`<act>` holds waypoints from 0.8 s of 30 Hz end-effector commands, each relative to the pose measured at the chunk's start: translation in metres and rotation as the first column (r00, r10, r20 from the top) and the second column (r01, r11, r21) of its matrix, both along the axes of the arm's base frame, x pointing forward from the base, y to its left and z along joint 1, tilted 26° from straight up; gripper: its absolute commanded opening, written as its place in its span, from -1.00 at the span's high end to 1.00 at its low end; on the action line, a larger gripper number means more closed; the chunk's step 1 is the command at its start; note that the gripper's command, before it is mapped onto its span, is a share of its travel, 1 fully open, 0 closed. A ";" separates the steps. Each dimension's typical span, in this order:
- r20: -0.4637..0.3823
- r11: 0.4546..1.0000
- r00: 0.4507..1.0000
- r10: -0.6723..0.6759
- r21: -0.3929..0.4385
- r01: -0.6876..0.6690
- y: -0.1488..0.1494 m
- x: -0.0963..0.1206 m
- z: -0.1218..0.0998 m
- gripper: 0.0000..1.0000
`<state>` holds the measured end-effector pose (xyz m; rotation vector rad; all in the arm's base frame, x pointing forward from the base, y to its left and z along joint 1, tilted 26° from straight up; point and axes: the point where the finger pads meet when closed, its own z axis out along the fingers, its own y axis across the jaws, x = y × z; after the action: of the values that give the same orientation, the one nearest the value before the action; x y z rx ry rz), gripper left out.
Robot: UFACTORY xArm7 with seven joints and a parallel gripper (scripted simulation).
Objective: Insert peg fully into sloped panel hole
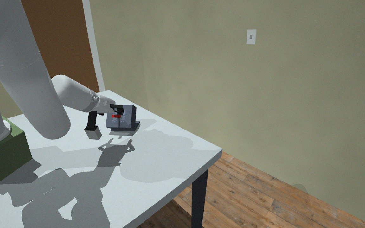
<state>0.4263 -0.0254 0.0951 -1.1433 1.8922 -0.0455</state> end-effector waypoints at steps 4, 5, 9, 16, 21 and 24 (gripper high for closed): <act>0.001 1.000 1.000 0.006 0.004 -0.006 -0.006 -0.011 0.012 -1.00; 0.001 1.000 1.000 0.006 0.003 -0.006 -0.007 -0.013 0.014 -1.00; -0.002 1.000 1.000 0.007 0.003 -0.007 -0.012 -0.023 0.022 -1.00; -0.014 1.000 1.000 0.007 -0.001 -0.007 -0.019 -0.040 0.030 -1.00; -0.016 1.000 1.000 0.007 -0.001 -0.007 -0.020 -0.042 0.032 -1.00; -0.020 1.000 1.000 0.007 -0.002 -0.007 -0.022 -0.044 0.035 -1.00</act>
<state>0.3842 -0.0458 0.1273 -1.1520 1.9037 -0.0350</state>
